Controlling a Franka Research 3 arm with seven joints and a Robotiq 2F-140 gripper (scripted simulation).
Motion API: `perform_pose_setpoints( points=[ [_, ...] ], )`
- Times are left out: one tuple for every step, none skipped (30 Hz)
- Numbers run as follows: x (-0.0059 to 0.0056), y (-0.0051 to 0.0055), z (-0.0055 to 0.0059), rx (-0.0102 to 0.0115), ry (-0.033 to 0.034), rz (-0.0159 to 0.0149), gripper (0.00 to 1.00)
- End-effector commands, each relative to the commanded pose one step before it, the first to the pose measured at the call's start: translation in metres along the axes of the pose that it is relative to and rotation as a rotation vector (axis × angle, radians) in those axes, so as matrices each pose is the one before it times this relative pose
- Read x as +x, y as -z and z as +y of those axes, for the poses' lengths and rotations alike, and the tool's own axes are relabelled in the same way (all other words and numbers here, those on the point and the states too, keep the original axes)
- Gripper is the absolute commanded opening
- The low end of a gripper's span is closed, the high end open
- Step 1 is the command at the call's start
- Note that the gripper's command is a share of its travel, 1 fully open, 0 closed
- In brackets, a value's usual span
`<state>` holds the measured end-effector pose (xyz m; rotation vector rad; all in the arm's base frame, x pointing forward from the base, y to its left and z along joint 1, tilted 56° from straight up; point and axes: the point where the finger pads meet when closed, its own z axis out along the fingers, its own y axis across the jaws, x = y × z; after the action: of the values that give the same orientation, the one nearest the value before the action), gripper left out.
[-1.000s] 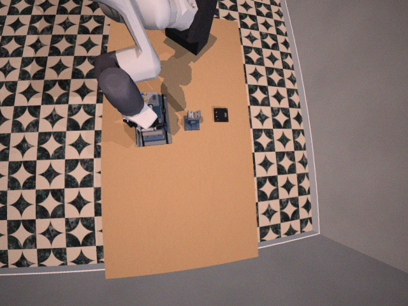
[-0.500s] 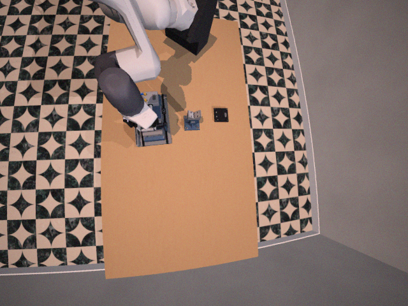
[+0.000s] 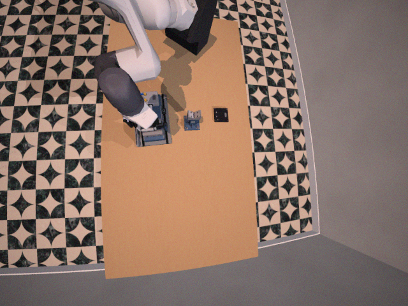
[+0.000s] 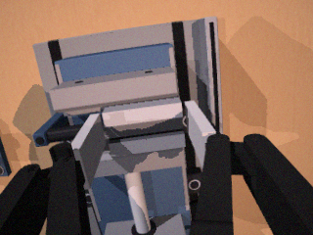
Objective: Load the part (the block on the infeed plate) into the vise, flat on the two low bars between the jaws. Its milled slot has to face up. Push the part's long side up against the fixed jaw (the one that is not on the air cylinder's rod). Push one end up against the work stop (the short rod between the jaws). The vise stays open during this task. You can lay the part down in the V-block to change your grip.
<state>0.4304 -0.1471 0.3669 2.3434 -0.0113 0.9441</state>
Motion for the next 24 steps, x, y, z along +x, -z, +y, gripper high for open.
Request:
perform_pose_setpoints(
  points=[
    [0.00000,0.00207,-0.00030,0.00039,-0.00184,0.00048,0.47],
    [0.00000,0.00101,0.00000,0.00000,0.00000,0.00000,0.47],
    [0.00000,0.00119,0.00000,0.00000,0.00000,0.00000,0.47],
    [0.00001,0.00140,0.00000,0.00000,0.00001,0.00001,0.47],
    [0.00000,0.00159,0.00000,0.00000,0.00000,0.00000,0.47],
    [-0.00001,0.00177,0.00000,-0.00001,-0.00001,-0.00001,0.47],
    [0.00001,0.00198,0.00000,0.00001,0.00001,0.00001,0.47],
    [0.00000,0.00214,0.00000,0.00000,0.00000,0.00000,0.47],
    [0.00000,0.00233,0.00000,0.00000,0.00000,0.00000,0.47],
    [0.00000,0.00248,0.00000,0.00000,0.00000,0.00000,0.47],
    [0.00000,0.00264,0.00000,0.00000,0.00000,0.00000,0.47],
    [-0.00001,0.00277,0.00000,-0.00001,-0.00001,-0.00001,0.47],
    [0.00001,0.00291,0.00000,0.00001,0.00001,0.00001,0.47],
    [0.00000,0.00000,0.00000,0.00000,0.00000,0.00000,0.47],
    [0.00000,0.00000,0.00000,0.00000,0.00000,0.00000,0.47],
    [0.00000,0.00300,0.00000,0.00000,0.00000,0.00000,0.47],
    [0.00000,0.00309,0.00000,0.00000,0.00000,0.00000,0.47],
    [0.00000,0.00316,0.00000,0.00000,0.00000,0.00000,0.47],
    [0.00000,0.00319,0.00000,0.00000,0.00000,0.00000,0.47],
    [0.00000,0.00321,0.00000,0.00000,0.00000,0.00000,0.47],
    [0.00000,0.00321,0.00000,0.00000,0.00000,0.00000,0.47],
    [0.00000,0.00316,0.00000,0.00000,0.00000,0.00000,0.47],
    [0.00000,0.00311,0.00000,0.00000,0.00000,0.00000,0.47],
    [0.00000,0.00302,0.00000,0.00000,0.00000,0.00000,0.47]
  ],
)
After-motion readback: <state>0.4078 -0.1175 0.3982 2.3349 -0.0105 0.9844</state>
